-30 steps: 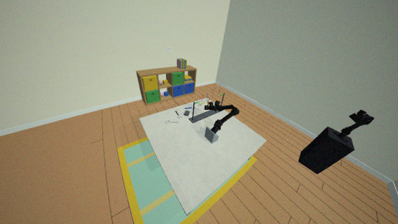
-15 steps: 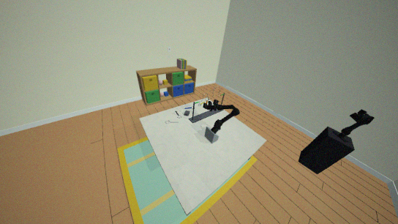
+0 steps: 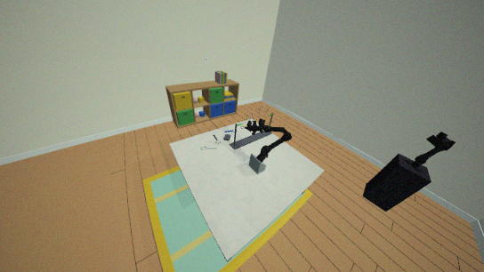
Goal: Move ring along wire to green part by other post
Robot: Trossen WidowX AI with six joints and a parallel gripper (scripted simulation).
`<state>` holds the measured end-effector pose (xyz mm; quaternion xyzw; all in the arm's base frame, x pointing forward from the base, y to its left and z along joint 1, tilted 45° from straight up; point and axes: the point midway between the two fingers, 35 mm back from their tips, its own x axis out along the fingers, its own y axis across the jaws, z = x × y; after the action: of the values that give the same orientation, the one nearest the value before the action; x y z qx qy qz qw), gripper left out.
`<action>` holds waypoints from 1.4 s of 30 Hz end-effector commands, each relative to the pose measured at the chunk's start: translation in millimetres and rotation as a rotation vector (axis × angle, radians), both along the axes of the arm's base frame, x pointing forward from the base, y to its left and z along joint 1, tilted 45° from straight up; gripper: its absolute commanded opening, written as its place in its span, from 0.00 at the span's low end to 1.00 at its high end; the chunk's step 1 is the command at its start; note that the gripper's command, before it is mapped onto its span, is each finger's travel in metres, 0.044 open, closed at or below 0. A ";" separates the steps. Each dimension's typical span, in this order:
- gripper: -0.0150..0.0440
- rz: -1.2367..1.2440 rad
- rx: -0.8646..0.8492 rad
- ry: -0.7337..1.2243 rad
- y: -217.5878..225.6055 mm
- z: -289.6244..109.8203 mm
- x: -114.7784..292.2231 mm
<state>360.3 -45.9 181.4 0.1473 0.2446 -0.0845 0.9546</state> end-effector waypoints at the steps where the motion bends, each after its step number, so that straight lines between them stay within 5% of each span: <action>1: 0.00 0.005 0.104 -0.017 16.1 7.6 2.1; 25: 0.00 0.008 0.567 -0.077 76.1 54.9 9.5; 42: 0.00 0.008 0.483 -0.067 78.7 61.8 9.9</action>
<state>370.0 33.2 243.1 0.3923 0.2249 -0.0102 0.8919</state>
